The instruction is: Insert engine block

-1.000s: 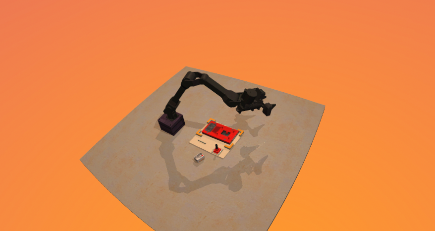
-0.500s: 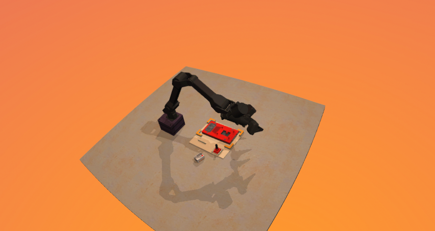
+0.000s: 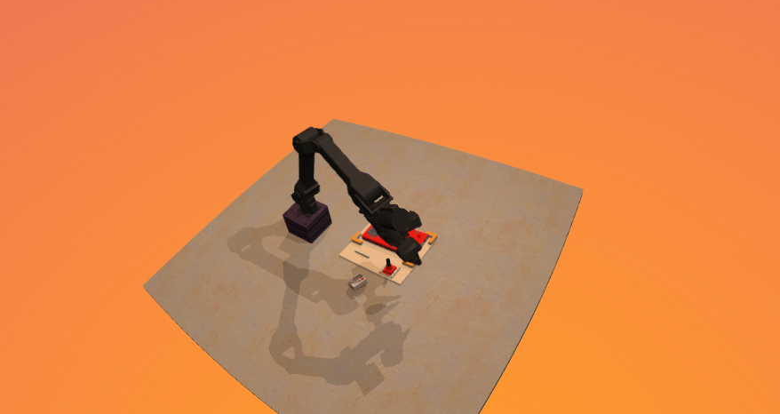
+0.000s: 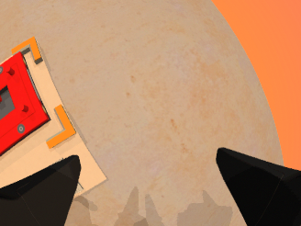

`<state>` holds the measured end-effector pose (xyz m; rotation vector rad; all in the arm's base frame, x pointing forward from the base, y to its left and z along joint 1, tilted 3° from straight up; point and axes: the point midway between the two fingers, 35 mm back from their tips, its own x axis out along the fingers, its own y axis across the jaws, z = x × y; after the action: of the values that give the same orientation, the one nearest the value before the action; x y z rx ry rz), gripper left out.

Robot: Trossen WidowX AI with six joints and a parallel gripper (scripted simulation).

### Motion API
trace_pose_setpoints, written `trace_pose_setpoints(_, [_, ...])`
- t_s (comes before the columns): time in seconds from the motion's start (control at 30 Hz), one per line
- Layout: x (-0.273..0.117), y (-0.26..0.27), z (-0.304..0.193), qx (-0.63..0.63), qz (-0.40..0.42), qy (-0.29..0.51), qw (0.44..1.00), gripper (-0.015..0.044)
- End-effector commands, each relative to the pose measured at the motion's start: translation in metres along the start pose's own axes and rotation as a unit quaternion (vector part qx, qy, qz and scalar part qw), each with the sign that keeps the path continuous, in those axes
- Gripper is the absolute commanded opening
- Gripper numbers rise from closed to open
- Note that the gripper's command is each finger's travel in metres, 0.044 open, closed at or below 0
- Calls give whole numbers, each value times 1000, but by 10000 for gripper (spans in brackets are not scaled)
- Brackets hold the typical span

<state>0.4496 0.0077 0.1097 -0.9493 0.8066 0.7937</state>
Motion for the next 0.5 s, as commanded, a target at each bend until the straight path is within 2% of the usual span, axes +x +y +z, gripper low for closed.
trace_pose_setpoints(0.0, [-18, 20, -42, -25, 39, 63, 997, 440])
trace_pose_setpoints(0.3, [-72, 60, -120, -81, 143, 160, 973, 440])
trace_pose_setpoints(0.47, [-82, 69, -131, -90, 165, 171, 967, 440])
